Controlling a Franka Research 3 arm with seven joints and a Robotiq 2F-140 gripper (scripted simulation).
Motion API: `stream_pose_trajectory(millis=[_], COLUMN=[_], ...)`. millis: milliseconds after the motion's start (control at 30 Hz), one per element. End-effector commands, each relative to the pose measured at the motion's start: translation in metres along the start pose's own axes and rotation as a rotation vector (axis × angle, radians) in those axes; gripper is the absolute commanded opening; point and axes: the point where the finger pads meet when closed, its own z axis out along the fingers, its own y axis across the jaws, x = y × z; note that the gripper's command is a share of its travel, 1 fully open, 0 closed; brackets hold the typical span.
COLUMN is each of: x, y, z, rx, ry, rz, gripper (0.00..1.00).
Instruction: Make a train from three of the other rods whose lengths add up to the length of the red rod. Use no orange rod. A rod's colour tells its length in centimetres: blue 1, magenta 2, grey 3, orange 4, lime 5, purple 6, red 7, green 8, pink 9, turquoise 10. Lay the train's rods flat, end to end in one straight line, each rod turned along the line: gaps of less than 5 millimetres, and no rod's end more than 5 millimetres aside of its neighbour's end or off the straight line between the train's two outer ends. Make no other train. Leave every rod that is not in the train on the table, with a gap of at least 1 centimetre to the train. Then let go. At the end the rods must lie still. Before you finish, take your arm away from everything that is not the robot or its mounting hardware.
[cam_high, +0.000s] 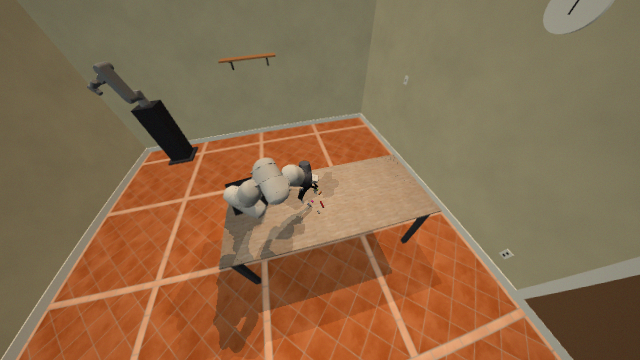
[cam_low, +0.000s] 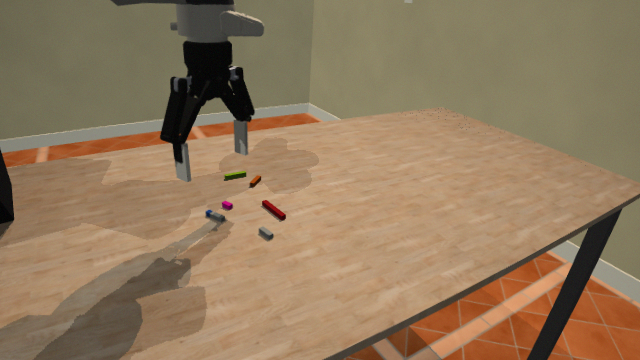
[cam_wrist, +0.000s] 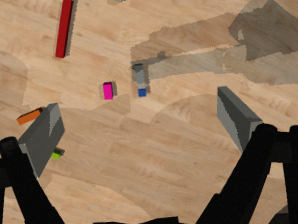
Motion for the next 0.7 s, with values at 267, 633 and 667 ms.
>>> stream_pose_trajectory(millis=[267, 633, 667], x=[0.0, 0.0081, 0.0086], y=[0.0007, -0.0016, -0.0017], z=[-0.0005, 0.0011, 0.0012], rx=[-0.002, -0.001, -0.001], ry=[0.0, -0.002, -0.002], rz=[-0.019, -0.265, -0.281], gripper=[1.0, 1.0, 1.0])
